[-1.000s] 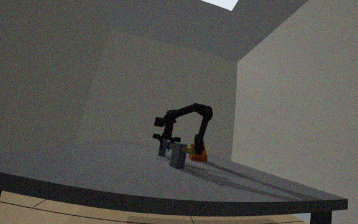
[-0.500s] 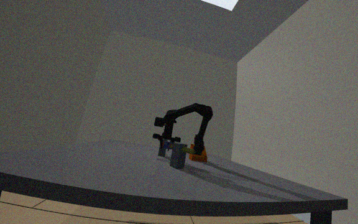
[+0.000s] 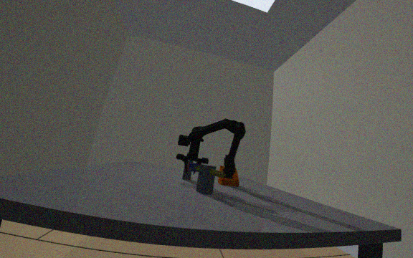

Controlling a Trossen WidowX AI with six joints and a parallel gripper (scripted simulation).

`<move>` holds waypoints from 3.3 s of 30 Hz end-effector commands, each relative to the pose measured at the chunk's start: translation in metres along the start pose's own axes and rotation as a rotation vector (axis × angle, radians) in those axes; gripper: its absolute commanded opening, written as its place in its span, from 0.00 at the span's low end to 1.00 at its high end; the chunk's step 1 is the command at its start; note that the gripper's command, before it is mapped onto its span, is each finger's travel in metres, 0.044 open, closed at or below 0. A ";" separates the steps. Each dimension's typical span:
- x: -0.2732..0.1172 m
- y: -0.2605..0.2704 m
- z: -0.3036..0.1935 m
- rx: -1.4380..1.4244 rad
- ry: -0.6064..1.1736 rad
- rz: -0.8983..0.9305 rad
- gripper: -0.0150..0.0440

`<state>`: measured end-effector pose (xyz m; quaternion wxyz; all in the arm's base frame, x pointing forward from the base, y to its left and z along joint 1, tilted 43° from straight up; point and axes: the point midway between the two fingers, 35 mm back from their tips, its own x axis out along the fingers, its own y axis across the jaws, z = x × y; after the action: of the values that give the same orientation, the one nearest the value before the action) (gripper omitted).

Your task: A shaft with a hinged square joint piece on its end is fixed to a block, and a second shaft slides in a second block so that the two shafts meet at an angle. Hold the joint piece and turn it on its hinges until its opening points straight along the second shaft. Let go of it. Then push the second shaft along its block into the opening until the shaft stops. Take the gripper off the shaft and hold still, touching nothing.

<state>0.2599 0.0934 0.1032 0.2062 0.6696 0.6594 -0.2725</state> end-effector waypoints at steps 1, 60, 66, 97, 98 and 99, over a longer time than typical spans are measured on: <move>0.000 0.000 0.000 0.000 0.000 0.000 0.25; -0.006 0.008 -0.001 -0.160 -0.125 -0.009 1.00; -0.007 0.008 -0.001 -0.160 -0.120 -0.010 1.00; -0.146 0.007 -0.018 -0.717 -0.199 0.172 1.00; -0.151 0.005 -0.019 -0.746 -0.215 0.179 1.00; -0.157 0.003 -0.020 -0.775 -0.230 0.184 1.00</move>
<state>0.2724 -0.0043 0.2038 0.4986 0.5848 0.6354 -0.0753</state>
